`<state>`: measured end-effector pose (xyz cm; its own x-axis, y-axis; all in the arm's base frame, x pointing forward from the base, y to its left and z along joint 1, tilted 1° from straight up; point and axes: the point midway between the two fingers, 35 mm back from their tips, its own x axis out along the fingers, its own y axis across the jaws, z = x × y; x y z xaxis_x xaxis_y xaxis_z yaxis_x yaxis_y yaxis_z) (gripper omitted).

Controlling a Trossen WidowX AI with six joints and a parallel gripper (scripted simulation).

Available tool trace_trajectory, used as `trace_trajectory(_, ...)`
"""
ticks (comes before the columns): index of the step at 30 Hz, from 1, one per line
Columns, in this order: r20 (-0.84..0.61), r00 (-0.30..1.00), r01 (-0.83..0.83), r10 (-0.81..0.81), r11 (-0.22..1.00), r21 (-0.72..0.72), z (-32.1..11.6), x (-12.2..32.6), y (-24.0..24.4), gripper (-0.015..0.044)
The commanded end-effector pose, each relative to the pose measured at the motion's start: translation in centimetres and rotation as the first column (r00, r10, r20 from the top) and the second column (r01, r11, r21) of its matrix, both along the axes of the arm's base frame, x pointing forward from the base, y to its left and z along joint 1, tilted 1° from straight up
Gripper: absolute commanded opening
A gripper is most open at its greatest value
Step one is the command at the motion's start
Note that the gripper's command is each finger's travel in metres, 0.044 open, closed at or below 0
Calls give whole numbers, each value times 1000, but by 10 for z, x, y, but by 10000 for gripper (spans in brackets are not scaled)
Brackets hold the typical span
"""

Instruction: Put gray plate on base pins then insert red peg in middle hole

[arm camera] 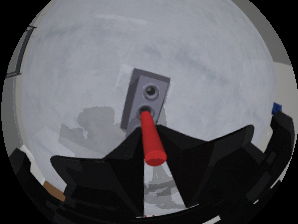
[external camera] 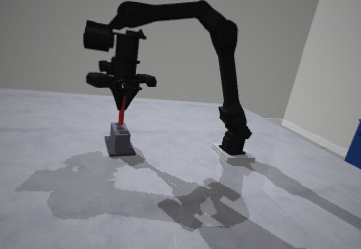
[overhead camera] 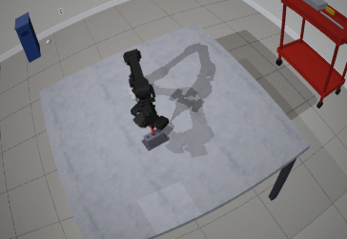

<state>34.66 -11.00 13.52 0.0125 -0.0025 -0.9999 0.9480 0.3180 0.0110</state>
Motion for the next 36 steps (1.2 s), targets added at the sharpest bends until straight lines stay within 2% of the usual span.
trace_trajectory(1,-1,1000,2,-2,1000,-1,-3,0,0,0)
trace_trajectory(11,-4,1000,4,-4,1000,-4,-18,-1,-1,0)
trace_trajectory(36,0,1000,0,0,1000,0,-17,0,0,0)
